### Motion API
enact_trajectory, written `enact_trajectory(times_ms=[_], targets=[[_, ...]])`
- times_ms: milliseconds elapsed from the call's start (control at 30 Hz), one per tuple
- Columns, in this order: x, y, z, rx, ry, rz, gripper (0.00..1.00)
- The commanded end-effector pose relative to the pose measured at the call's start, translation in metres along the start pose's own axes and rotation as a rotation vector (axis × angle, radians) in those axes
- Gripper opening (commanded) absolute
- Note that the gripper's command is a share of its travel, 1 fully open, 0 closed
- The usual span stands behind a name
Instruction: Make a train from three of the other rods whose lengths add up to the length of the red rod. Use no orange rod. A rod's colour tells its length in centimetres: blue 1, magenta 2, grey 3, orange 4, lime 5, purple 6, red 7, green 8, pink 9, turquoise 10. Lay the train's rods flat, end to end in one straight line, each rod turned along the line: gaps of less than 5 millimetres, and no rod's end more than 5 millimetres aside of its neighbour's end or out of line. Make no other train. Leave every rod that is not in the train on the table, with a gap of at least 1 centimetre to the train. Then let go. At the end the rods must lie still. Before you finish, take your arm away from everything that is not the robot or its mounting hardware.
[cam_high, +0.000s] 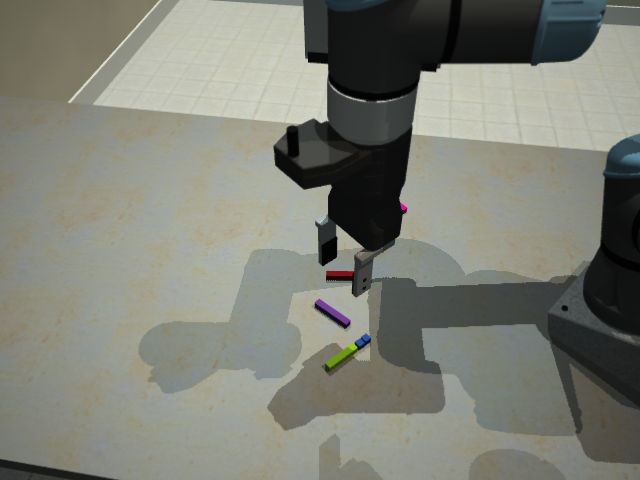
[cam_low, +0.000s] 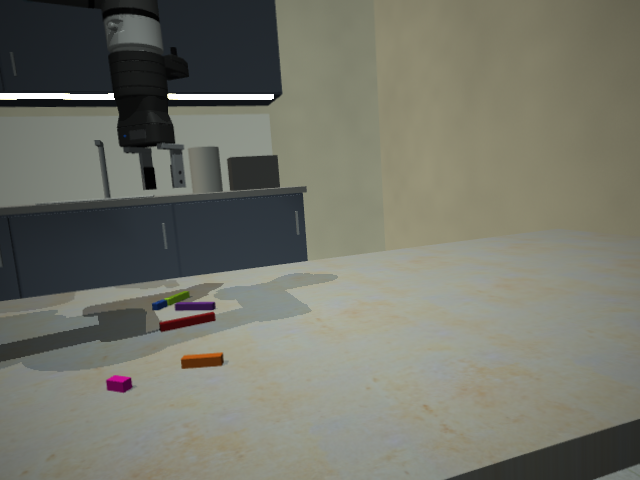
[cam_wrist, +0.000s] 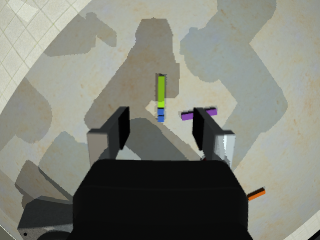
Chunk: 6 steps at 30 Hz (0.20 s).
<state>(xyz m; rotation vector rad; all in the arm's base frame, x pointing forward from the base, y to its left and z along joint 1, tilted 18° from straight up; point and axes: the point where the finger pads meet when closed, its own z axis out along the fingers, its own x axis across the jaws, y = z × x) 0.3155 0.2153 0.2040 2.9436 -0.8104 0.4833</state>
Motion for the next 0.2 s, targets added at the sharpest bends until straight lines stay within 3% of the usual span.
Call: enact_trajectory(times_ms=[0,167], targets=[[0.0002,-0.0002,-0.0004,0.001,0.001,0.000,1.00],[0.0002,-0.0002,-0.0004,0.001,0.001,0.000,1.00]])
